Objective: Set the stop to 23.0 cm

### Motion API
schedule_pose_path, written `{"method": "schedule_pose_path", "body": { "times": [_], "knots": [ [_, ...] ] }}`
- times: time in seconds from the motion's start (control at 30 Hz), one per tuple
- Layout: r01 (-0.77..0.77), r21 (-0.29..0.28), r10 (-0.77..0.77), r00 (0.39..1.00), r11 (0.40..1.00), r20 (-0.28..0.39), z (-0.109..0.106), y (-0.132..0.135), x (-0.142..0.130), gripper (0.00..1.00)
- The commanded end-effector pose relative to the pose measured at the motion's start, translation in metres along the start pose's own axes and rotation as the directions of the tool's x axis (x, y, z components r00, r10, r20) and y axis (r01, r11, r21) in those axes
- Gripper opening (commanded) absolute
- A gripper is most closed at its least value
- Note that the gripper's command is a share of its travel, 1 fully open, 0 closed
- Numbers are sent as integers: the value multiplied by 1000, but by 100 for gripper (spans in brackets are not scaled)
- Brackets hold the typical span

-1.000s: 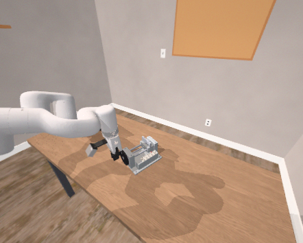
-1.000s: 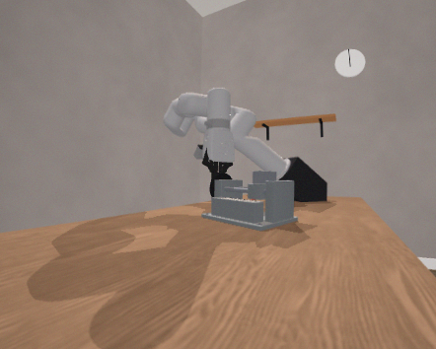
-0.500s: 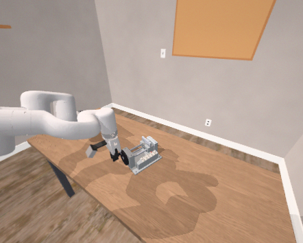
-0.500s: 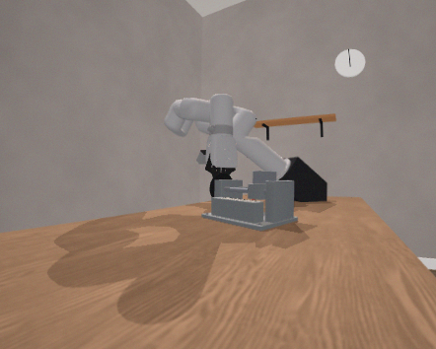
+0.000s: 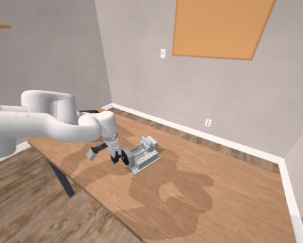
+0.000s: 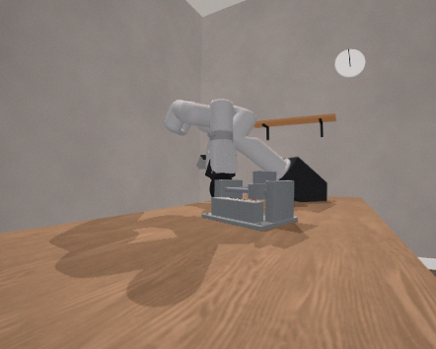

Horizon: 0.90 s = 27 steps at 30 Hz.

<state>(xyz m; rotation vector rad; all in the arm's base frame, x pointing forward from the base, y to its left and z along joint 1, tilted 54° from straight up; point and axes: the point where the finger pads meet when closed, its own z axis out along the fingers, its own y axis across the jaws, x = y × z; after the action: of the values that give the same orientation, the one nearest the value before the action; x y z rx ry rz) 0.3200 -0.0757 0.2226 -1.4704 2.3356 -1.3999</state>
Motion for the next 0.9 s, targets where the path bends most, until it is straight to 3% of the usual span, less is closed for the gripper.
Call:
{"method": "schedule_pose_path", "body": {
  "times": [0.0,0.4,0.87],
  "knots": [
    [0,1,0,1000,1000,0,5,-2,0,6],
    [0,1,0,1000,1000,0,20,-17,0,6],
    [0,1,0,1000,1000,0,22,-42,0,6]
  ]
}}
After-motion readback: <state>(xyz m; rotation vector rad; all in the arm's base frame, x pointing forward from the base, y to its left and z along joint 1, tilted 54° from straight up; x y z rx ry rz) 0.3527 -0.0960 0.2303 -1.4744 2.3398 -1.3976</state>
